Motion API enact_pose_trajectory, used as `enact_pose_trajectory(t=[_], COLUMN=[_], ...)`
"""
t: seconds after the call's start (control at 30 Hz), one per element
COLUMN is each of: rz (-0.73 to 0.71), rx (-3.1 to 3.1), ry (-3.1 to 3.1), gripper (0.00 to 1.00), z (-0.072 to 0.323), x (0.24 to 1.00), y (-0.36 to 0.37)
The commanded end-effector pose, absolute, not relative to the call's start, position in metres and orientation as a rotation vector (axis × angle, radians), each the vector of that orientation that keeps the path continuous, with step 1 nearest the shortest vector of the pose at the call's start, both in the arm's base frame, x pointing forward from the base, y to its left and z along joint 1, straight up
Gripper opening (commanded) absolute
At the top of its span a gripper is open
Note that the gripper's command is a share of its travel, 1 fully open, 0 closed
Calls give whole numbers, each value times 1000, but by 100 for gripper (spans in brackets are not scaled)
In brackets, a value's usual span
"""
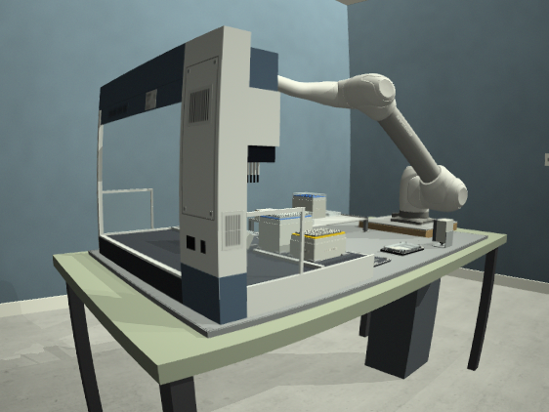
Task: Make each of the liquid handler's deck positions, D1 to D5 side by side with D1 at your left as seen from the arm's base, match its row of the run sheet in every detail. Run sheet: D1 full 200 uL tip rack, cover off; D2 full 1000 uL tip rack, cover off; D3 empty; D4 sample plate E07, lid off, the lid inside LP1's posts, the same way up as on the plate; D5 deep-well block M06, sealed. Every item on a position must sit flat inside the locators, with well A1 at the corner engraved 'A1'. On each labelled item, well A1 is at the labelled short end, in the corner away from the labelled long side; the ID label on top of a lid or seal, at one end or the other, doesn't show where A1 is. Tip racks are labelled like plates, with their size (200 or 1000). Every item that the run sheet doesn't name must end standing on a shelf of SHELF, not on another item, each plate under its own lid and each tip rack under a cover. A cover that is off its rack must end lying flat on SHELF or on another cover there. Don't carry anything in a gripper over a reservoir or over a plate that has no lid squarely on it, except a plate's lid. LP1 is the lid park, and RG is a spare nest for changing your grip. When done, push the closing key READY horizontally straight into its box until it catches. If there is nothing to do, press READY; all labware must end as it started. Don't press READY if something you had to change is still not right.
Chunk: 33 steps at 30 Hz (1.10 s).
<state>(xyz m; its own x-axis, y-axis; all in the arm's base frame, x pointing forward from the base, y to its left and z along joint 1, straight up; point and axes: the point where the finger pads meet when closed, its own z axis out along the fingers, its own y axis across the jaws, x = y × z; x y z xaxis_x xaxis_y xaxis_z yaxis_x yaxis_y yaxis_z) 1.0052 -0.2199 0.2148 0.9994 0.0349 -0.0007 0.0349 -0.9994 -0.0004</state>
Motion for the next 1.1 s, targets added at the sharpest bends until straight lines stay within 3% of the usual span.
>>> enact_pose_trajectory(t=[0.0, 0.23, 1.07], rz=[-2, -2, -2], rx=[-3141, -3141, -3141], ry=[-55, -55, -55], gripper=[79, 79, 79], z=[210, 187, 186], x=[1005, 1005, 1005], y=[-220, -220, -220])
